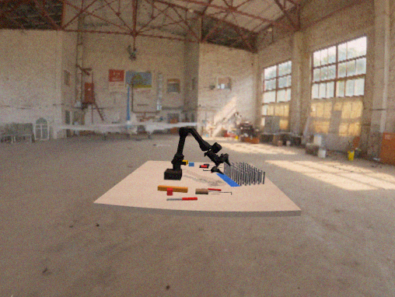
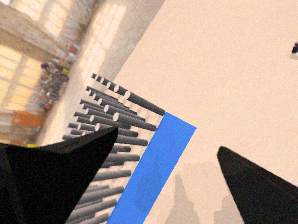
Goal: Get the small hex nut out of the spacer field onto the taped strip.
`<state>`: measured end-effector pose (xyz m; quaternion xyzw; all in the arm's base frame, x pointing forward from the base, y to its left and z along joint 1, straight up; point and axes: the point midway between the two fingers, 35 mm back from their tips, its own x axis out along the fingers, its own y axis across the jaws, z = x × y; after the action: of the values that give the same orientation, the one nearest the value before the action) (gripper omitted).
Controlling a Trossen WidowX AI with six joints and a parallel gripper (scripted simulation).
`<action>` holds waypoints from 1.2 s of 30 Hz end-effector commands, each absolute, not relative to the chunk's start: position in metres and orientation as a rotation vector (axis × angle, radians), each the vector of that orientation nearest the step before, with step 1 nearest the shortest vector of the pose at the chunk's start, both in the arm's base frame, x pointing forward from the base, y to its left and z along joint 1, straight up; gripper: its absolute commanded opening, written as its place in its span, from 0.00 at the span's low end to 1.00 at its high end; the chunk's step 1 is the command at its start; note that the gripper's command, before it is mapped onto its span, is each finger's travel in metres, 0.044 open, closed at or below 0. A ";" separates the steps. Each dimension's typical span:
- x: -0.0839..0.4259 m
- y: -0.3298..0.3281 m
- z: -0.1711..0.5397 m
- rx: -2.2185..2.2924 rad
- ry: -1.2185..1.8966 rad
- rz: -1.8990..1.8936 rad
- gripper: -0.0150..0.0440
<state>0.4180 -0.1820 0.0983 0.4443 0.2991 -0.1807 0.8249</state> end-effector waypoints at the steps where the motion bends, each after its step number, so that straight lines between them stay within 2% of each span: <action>1: 0.398 -0.251 0.094 1.380 0.660 -0.725 1.00; 13: 0.333 -0.331 0.101 2.009 0.531 -1.284 1.00; 25: 0.246 -0.375 0.119 2.539 0.190 -1.896 1.00; 36: 0.244 -0.376 0.119 2.550 0.179 -1.910 1.00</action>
<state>0.2448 -0.3758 0.1217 0.8031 0.0598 -0.5928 -0.0073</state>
